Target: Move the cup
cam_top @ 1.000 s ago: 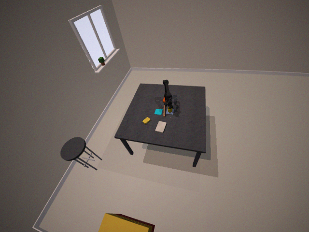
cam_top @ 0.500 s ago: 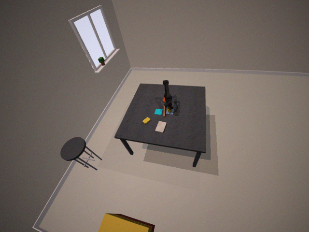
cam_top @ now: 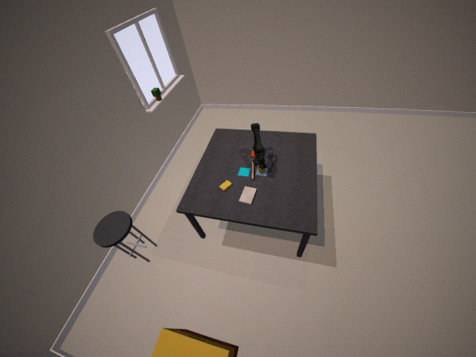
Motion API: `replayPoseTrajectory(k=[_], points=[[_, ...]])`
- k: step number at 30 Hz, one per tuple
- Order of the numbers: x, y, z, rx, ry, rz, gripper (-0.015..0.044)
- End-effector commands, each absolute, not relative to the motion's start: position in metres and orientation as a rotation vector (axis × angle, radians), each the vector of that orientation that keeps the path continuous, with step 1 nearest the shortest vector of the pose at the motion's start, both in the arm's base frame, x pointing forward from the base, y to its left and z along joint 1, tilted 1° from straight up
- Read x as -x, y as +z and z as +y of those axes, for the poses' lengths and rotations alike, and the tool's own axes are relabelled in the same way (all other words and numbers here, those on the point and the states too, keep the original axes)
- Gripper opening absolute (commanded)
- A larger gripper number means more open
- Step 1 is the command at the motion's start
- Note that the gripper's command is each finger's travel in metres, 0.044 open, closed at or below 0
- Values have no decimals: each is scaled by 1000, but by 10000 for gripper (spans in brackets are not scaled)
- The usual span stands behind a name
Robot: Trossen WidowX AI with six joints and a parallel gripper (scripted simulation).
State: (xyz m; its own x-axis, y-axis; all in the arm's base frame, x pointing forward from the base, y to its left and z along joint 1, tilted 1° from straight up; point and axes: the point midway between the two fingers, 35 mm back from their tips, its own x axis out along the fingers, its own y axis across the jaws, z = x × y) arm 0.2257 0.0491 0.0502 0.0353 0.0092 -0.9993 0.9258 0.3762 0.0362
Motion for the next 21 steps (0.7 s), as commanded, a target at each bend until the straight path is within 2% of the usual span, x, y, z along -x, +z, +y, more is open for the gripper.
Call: replayPoseTrajectory(k=[1,15,21], points=[[-226,50,49,-940,-894,1342,100],[-226,50,49,-940,-894,1342,0],[-226,60,49,-940,-895,1342,0]])
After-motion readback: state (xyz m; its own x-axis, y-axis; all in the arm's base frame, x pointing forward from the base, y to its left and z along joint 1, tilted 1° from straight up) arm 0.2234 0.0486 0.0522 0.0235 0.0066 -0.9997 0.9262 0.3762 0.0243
